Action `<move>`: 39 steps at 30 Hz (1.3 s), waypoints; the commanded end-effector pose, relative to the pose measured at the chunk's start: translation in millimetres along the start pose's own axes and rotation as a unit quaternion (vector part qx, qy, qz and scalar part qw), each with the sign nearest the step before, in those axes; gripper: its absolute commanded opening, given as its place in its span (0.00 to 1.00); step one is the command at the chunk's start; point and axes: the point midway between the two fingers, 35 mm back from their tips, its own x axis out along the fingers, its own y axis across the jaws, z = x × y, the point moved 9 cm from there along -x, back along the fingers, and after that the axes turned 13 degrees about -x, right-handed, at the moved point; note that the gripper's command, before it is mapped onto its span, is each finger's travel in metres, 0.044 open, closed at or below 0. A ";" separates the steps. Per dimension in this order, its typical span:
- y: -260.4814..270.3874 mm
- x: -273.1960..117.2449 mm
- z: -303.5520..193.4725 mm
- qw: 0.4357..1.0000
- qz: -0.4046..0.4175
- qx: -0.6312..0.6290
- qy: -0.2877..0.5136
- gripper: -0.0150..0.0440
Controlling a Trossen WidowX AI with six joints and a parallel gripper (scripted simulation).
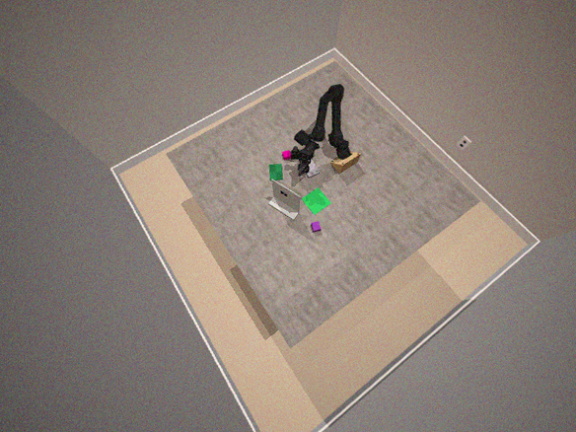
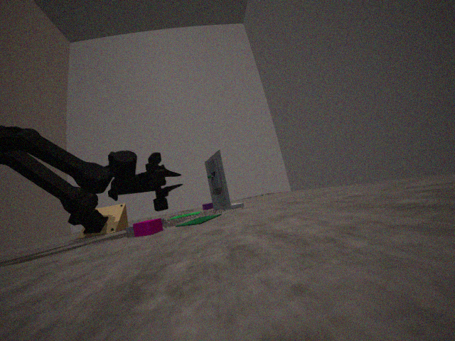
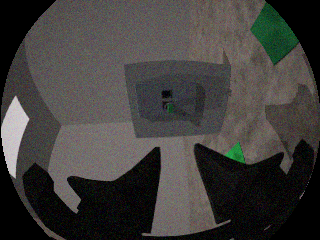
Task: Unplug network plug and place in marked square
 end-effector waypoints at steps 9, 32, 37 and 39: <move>-1.0 11.9 -1.9 1.000 0.009 0.017 0.011 0.52; -3.8 63.1 8.6 1.000 0.009 0.017 0.010 0.52; -3.9 69.5 10.9 1.000 0.009 0.017 0.010 0.52; -4.0 72.1 11.7 1.000 0.009 0.017 0.010 0.52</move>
